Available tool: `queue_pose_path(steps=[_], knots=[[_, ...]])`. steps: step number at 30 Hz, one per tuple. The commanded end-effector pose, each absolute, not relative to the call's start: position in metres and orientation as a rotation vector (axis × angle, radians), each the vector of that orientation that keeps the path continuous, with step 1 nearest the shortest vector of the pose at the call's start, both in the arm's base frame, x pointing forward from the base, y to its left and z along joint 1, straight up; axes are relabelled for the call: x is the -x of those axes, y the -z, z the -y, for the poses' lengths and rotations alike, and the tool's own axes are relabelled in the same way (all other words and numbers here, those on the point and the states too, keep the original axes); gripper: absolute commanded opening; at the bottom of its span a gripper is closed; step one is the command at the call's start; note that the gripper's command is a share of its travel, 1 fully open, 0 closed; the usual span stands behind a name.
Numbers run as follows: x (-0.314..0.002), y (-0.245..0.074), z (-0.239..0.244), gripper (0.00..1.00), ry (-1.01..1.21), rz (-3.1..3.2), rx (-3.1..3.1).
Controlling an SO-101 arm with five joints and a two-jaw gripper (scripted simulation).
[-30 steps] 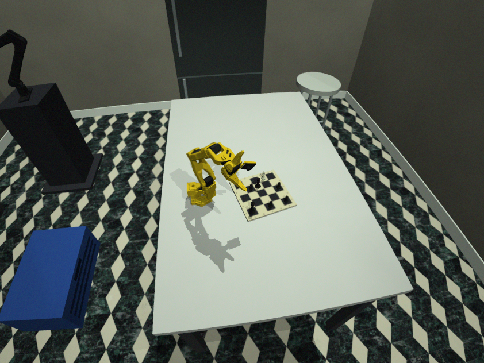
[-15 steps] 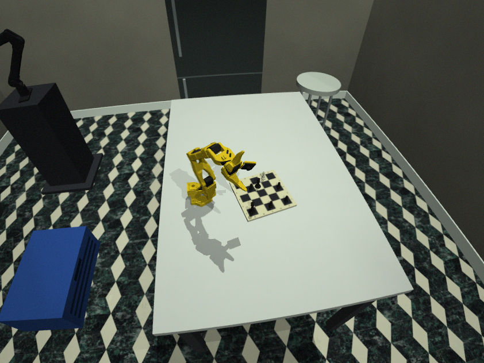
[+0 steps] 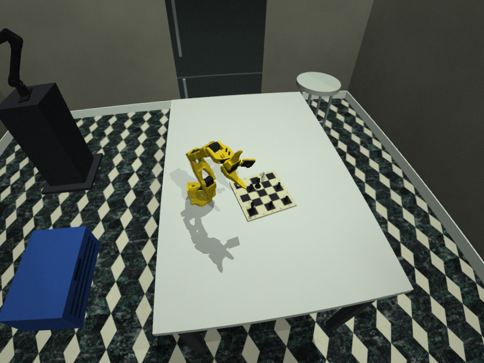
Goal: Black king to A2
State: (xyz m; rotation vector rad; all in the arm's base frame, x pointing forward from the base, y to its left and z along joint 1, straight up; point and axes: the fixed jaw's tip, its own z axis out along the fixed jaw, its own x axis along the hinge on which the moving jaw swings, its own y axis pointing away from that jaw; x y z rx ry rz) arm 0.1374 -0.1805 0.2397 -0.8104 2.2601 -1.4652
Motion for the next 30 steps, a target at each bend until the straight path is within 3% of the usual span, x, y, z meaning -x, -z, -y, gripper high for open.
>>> queue_pose_path(steps=[1, 30], knots=[[-0.137, -0.237, 0.173, 0.95, 1.423, -2.255, 0.760], [-0.133, -0.199, 0.103, 0.69, 0.896, -2.209, 0.162]])
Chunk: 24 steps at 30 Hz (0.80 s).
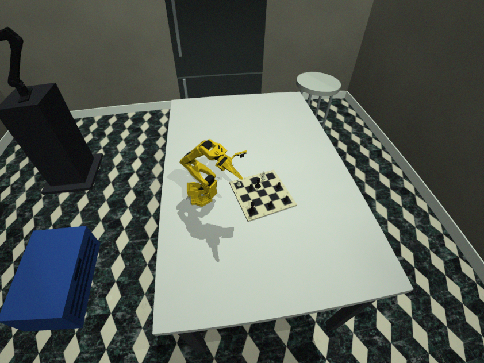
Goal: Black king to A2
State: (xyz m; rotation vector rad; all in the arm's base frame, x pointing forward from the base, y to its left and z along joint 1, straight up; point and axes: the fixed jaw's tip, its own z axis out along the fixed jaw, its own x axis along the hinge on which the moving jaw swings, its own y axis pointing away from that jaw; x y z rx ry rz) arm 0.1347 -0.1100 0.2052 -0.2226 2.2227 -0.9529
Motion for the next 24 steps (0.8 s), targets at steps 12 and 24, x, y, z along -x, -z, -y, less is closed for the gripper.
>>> queue_pose_path(steps=[12, 24], knots=[[-0.130, -0.179, 0.080, 0.58, 0.656, -2.181, -0.079], [-0.127, -0.158, 0.063, 0.47, 0.437, -2.149, -0.295]])
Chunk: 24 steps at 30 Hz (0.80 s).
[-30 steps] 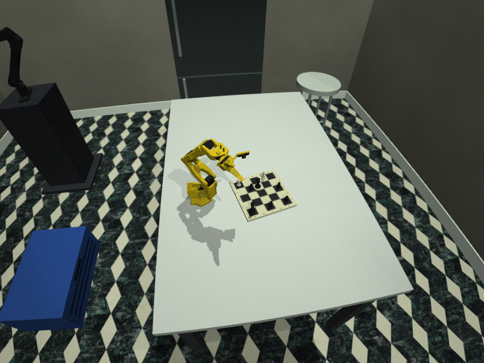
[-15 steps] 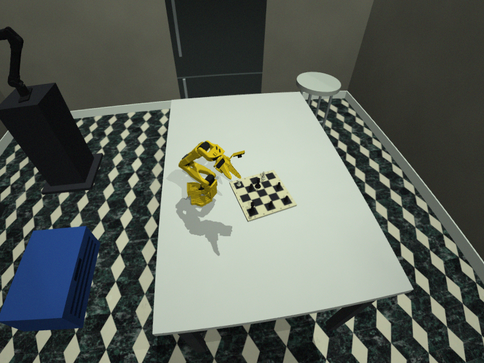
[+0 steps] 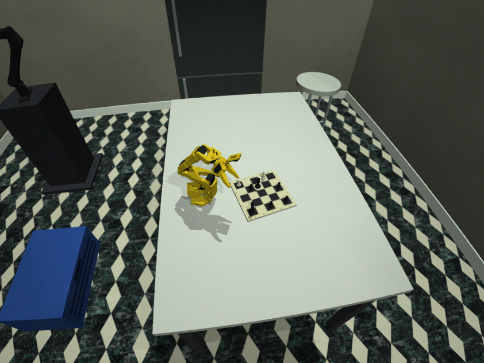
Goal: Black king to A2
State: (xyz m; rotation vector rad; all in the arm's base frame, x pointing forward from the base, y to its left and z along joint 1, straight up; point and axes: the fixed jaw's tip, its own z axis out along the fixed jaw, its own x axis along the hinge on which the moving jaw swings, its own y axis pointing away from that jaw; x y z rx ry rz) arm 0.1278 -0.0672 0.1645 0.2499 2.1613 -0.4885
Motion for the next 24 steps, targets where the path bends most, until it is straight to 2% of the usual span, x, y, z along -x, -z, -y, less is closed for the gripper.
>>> queue_pose_path(steps=[1, 10, 24], knots=[[-0.126, -0.156, 0.061, 0.46, 0.416, -2.146, -0.315], [-0.126, -0.145, 0.053, 0.41, 0.299, -2.127, -0.431], [-0.126, -0.143, 0.052, 0.40, 0.281, -2.123, -0.448]])
